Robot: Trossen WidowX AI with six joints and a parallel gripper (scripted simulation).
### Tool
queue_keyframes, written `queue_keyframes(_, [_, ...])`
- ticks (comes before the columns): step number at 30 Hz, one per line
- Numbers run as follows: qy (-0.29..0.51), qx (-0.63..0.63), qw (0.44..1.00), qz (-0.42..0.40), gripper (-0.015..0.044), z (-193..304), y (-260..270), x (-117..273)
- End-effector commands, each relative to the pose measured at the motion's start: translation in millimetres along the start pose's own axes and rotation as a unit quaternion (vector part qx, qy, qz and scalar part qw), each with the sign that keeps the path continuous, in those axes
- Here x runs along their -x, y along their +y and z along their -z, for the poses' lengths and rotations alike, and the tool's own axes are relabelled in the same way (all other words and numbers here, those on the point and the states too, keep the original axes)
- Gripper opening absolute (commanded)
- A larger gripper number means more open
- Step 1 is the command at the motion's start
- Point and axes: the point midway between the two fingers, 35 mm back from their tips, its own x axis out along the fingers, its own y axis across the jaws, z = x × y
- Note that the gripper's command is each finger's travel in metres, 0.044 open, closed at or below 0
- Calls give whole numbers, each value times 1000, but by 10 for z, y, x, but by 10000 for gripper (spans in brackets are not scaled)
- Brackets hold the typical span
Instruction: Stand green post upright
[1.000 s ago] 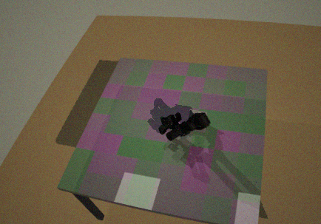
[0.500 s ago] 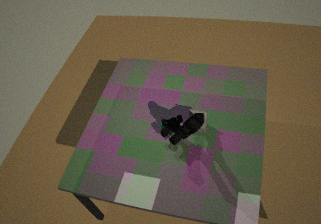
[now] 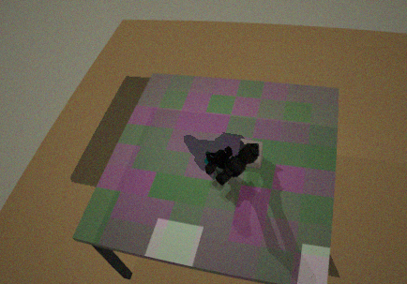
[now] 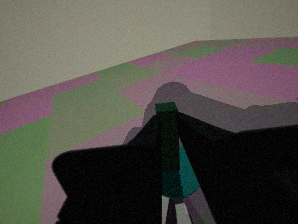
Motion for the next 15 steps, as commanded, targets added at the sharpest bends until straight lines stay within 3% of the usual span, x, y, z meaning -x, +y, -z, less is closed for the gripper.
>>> queue_keyframes(1, [-1, 2, 1000, 2, 23, 35, -29, -9])
queue_keyframes(12, [-1, 2, 1000, 2, 23, 37, -30, -9])
queue_keyframes(15, [-1, 2, 1000, 2, 101, 37, -30, -9])
